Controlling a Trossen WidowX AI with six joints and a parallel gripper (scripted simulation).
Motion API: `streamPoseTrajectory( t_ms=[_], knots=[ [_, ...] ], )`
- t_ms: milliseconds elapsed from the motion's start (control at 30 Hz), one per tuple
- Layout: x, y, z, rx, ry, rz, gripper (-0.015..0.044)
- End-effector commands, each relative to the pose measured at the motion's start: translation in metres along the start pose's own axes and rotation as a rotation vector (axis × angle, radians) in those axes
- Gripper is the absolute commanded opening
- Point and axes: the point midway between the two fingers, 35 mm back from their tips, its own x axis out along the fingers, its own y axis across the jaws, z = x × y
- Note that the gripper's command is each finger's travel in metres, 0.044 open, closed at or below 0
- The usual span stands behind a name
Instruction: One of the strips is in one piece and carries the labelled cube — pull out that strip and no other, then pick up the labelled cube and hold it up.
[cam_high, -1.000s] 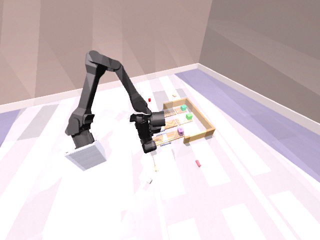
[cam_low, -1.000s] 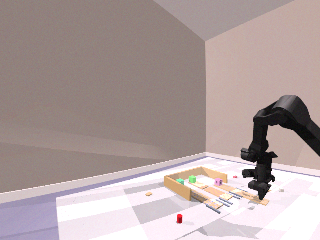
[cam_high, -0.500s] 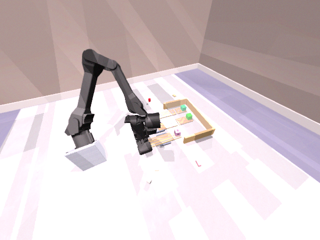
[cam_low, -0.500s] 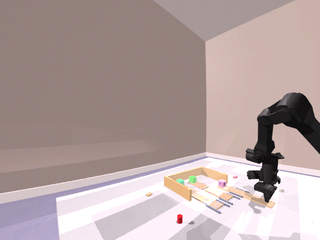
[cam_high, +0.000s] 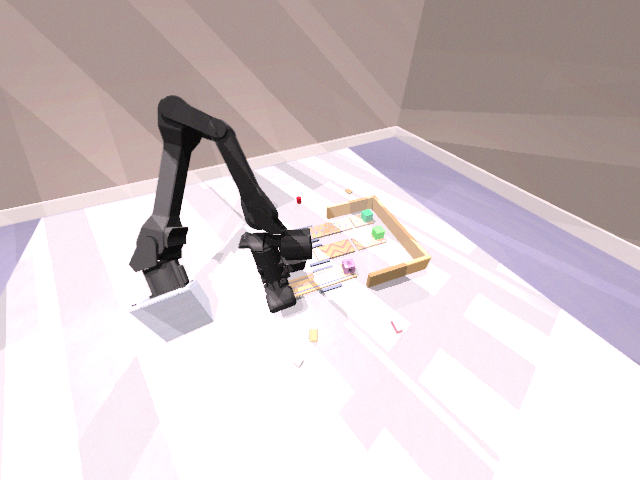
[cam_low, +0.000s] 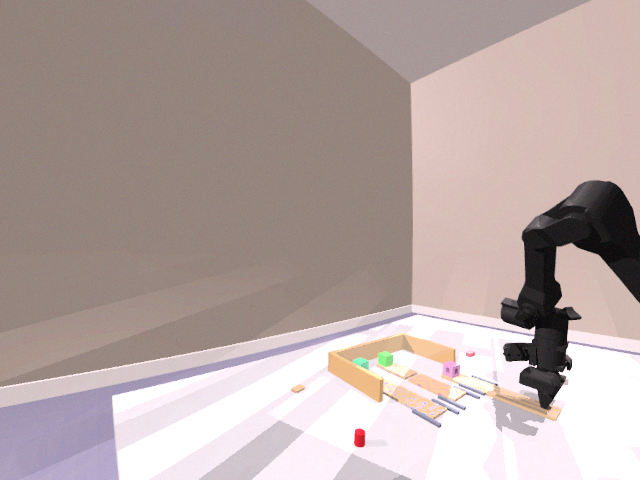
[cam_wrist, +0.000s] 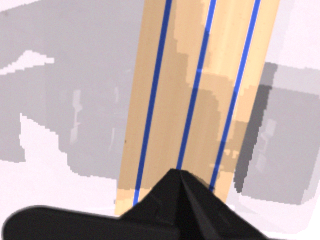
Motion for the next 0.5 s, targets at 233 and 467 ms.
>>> streamPoseTrajectory(
  t_ms=[233,467],
  knots=[
    [0.004,0.001,-0.025,0.008,0.032,0.000,0.0000],
    [0.004,0.001,-0.027,0.008,0.032,0.000,0.0000]
  ],
)
